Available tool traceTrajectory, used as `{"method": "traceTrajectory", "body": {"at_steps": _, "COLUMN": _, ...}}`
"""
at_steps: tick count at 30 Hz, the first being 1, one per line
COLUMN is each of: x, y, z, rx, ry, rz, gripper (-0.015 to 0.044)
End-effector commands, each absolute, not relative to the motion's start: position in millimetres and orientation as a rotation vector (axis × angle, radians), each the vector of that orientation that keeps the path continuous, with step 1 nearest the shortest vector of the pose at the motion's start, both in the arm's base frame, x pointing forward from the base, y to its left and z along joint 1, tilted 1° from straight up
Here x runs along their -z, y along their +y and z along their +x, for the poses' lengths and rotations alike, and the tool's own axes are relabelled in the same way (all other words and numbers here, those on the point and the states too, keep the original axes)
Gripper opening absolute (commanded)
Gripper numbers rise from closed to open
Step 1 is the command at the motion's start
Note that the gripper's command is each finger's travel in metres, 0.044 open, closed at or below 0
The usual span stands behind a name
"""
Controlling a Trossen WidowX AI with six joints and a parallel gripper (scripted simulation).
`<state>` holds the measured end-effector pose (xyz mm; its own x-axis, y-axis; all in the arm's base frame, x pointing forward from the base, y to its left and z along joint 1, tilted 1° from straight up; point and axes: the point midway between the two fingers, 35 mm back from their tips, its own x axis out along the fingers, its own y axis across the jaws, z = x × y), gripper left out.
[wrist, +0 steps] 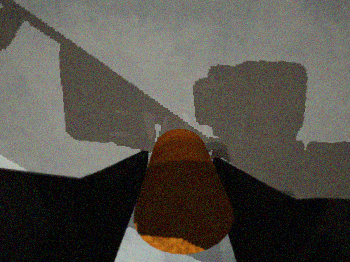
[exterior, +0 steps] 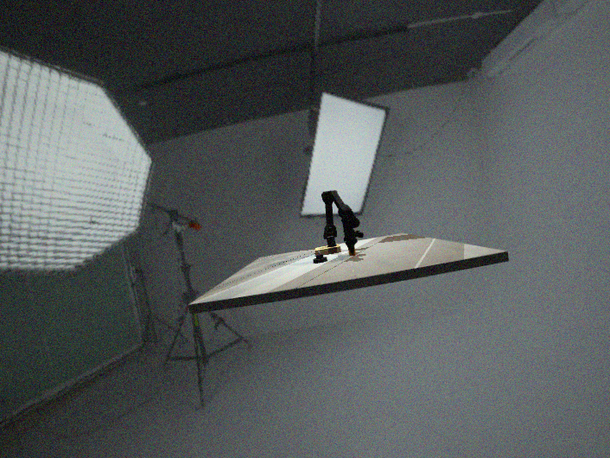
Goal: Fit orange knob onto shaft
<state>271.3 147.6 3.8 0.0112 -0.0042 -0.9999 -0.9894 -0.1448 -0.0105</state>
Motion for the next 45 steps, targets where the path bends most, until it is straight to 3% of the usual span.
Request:
{"method": "traceTrajectory", "body": {"at_steps": 1, "x": -3.9, "y": 147.5, "z": 271.1, "rx": -1.305, "ry": 1.134, "rz": -1.324, "gripper": 0.0240}}
{"method": "traceTrajectory", "body": {"at_steps": 13, "x": -3.9, "y": 147.5, "z": 271.1, "rx": -1.305, "ry": 1.134, "rz": -1.324, "gripper": 0.0240}}
{"method": "traceTrajectory", "body": {"at_steps": 21, "x": -84.7, "y": 147.8, "z": 270.8, "rx": -1.310, "ry": 1.130, "rz": -1.325, "gripper": 0.0440}}
{"method": "traceTrajectory", "body": {"at_steps": 45, "x": -59.1, "y": 147.4, "z": 271.4, "rx": -1.310, "ry": 1.130, "rz": -1.325, "gripper": 0.0440}}
